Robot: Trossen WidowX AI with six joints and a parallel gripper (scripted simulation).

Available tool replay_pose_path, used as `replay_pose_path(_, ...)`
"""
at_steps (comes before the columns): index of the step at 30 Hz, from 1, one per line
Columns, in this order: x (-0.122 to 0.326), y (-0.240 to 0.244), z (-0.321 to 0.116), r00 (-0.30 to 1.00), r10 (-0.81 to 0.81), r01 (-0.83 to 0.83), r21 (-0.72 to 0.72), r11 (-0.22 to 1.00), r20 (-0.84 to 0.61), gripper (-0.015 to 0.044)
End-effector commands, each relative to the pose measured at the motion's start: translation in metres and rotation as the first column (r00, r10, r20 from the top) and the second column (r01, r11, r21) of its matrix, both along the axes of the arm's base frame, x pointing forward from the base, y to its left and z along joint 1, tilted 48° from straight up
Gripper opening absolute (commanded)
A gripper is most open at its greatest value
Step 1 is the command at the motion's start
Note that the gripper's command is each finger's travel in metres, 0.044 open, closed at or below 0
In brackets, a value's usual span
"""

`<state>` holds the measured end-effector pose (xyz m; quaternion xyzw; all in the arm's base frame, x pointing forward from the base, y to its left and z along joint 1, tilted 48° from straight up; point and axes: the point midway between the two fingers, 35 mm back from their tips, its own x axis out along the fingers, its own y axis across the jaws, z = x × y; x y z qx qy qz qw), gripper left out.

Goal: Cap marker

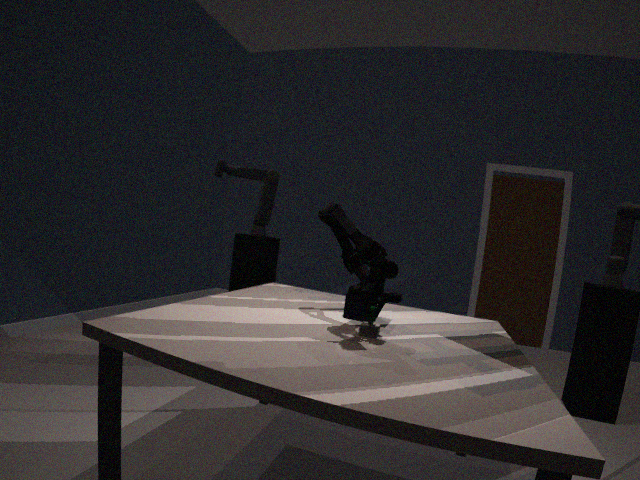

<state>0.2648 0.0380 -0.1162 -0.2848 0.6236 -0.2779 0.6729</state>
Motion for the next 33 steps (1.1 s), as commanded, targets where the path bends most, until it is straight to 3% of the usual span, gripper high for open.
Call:
replay_pose_path(1,0.000,-0.001,0.000,1.000,0.003,-0.003,-0.003,1.000,-0.002,0.0000)
replay_pose_path(5,0.000,-0.001,0.000,1.000,0.003,-0.003,-0.003,1.000,-0.002,0.0000)
replay_pose_path(22,0.000,0.000,0.000,1.000,0.000,0.000,0.000,1.000,0.000,0.0440)
replay_pose_path(25,0.000,0.009,0.007,1.000,0.000,0.000,0.002,1.000,0.000,0.0440)
replay_pose_path(29,-0.005,0.054,0.048,1.000,0.000,0.000,0.005,1.000,-0.001,0.0440)
replay_pose_path(33,-0.005,0.056,0.051,1.000,0.000,0.000,0.004,1.000,-0.001,0.0440)
